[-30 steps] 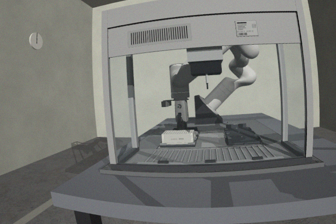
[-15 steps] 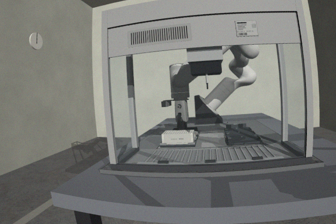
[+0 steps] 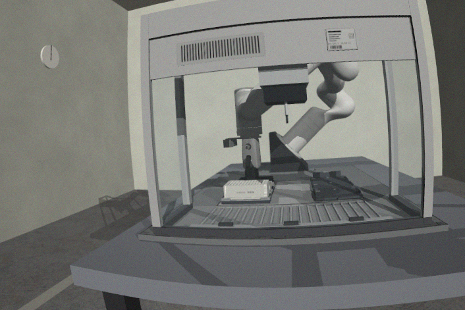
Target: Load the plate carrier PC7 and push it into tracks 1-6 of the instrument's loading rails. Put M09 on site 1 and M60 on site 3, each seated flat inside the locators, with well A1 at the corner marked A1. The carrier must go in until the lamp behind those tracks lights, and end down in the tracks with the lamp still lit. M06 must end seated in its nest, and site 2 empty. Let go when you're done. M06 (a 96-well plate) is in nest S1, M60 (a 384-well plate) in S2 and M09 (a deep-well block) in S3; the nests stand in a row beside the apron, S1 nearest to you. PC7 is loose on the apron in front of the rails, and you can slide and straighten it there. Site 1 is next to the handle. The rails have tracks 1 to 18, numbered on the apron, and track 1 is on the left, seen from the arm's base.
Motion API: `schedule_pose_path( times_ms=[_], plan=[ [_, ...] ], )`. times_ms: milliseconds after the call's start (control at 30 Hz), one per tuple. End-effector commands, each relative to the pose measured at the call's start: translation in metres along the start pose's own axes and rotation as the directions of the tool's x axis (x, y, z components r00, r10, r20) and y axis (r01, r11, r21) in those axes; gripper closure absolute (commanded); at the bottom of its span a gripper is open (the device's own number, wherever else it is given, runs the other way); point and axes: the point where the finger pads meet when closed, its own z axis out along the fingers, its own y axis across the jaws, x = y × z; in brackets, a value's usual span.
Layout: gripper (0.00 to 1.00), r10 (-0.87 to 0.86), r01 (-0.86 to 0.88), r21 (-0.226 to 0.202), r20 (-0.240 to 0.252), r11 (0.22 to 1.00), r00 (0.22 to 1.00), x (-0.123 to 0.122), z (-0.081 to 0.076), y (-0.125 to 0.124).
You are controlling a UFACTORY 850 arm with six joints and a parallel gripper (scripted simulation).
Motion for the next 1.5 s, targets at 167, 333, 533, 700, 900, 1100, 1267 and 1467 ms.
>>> schedule_pose_path(
  times_ms=[167,333,533,700,900,1100,1267,1467],
  plan=[
    [1.00,-0.001,0.001,0.002,-0.001,1.000,1.000,0.000,-0.007,-0.001],
    [1.00,-0.001,0.001,0.002,-0.001,1.000,1.000,0.000,-0.011,-0.001],
    [1.00,-0.001,0.001,0.002,-0.001,1.000,1.000,0.000,-0.013,-0.001],
    [1.00,-0.001,0.001,0.002,-0.001,1.000,1.000,0.000,-0.017,-0.001],
    [1.00,-0.001,0.001,0.002,-0.001,1.000,1.000,0.000,-0.019,-0.001],
    [1.00,-0.001,0.001,0.002,-0.001,1.000,1.000,0.000,-0.019,-0.001],
    [1.00,-0.001,0.001,0.002,-0.001,1.000,1.000,0.000,-0.024,-0.001],
    [1.00,-0.001,0.001,0.002,-0.001,1.000,1.000,0.000,-0.034,-0.001]
  ],
)
